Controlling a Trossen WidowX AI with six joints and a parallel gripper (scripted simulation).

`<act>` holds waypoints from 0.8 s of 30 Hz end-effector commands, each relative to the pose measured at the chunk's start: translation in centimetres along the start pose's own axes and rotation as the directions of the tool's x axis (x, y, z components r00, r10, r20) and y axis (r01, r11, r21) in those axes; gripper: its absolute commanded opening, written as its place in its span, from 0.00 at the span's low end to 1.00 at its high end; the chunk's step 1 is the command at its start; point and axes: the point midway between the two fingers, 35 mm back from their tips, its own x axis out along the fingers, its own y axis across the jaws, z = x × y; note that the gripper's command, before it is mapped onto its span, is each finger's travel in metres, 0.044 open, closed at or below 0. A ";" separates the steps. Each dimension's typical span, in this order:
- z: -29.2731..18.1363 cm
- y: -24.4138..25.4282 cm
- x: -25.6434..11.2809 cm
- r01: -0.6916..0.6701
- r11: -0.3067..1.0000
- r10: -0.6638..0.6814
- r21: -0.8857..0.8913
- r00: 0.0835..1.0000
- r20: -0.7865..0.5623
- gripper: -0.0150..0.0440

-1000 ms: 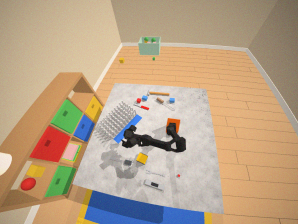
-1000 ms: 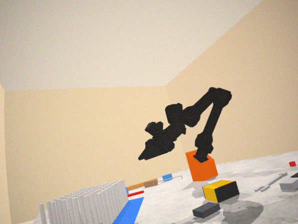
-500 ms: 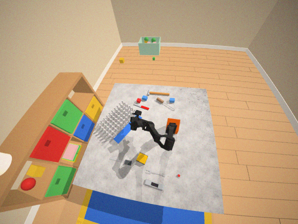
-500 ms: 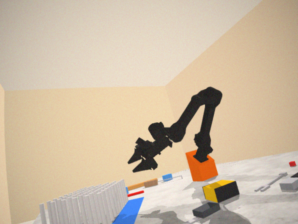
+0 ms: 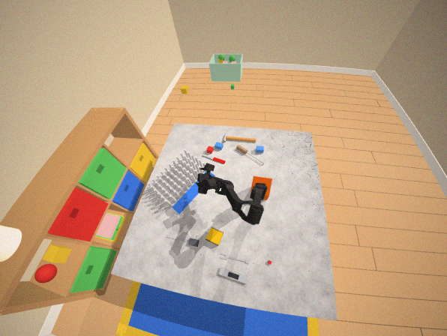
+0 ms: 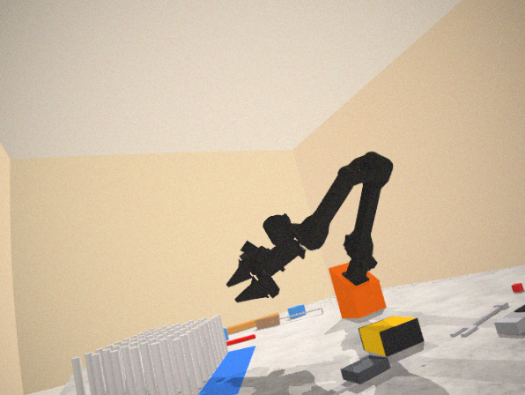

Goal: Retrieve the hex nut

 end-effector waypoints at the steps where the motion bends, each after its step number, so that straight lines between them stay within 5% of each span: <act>1: 0.0 0.0 0.0 -0.004 1.000 0.004 -0.006 1.000 0.002 1.00; 16: 0.0 -0.2 0.1 0.004 1.000 -0.004 0.012 1.000 -0.004 1.00; 20: -1.4 -5.5 2.5 0.179 0.913 -0.134 0.366 0.980 -0.146 1.00; 24: -3.9 -11.8 4.2 0.403 0.612 -0.247 0.680 0.915 -0.320 1.00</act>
